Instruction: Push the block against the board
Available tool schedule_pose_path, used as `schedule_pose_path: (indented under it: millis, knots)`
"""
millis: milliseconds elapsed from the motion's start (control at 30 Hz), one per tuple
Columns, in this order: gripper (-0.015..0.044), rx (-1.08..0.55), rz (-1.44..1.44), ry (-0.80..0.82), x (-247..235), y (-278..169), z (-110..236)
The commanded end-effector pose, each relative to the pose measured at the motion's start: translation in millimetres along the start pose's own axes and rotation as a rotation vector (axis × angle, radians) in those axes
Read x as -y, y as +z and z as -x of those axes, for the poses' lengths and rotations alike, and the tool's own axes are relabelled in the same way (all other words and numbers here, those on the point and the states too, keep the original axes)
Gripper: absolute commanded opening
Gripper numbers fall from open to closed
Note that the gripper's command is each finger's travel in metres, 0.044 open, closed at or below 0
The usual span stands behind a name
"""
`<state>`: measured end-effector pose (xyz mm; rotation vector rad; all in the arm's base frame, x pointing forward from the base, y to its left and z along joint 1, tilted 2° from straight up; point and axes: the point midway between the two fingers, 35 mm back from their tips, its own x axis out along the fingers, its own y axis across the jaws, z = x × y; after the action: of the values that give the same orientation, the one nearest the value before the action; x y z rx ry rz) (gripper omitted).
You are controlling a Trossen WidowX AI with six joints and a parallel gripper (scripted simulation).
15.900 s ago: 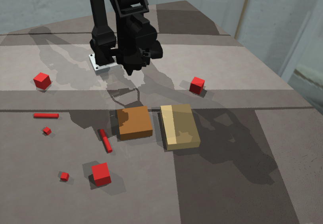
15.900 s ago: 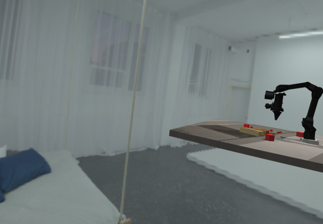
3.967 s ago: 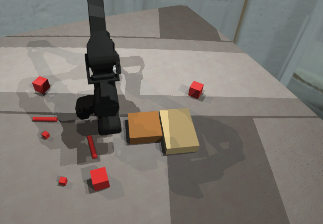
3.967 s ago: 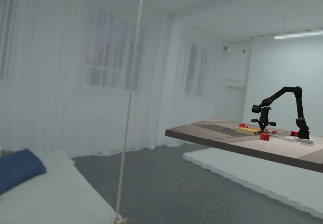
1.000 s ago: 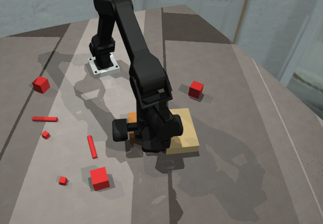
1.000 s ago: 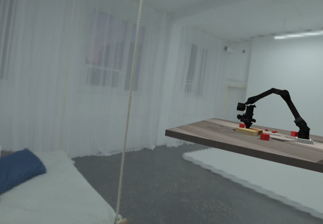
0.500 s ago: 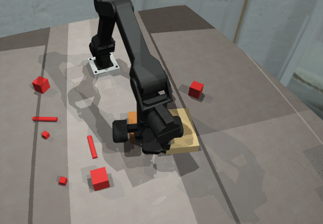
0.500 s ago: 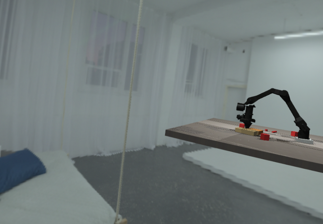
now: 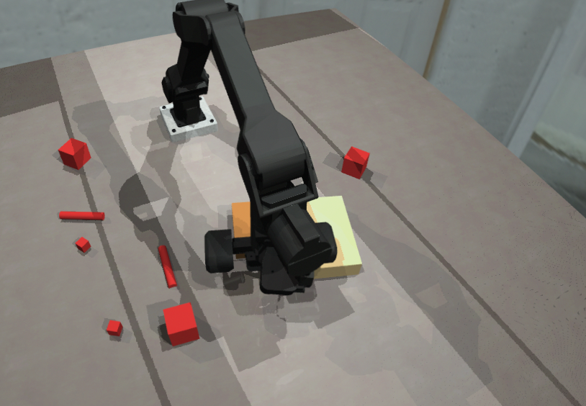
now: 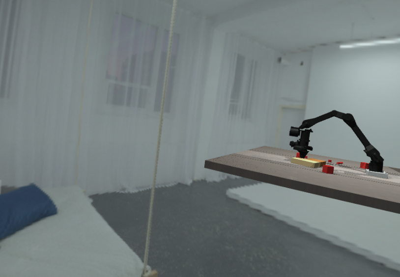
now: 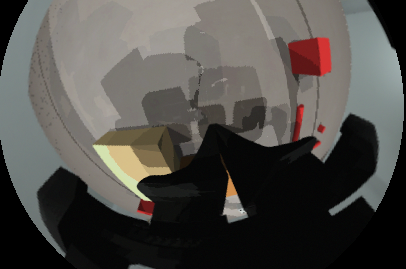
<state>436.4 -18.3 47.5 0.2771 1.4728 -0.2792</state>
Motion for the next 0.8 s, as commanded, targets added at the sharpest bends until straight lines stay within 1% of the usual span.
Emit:
schedule_pose_path:
  millis: [0, 200, 367, 567, 767]
  knots:
    - [0.0000, -0.004, 0.005, -0.001, 0, 5, -1]
    - [0.0000, 0.001, 0.000, 0.000, 0, 10, 2]
    - [0.0000, -0.003, 0.004, -0.001, 0, 10, 51]
    - [0.0000, 0.014, 0.024, 0.004, 1, 11, 54]
    - [0.0000, 0.011, 0.224, 0.001, 12, 1, 56]
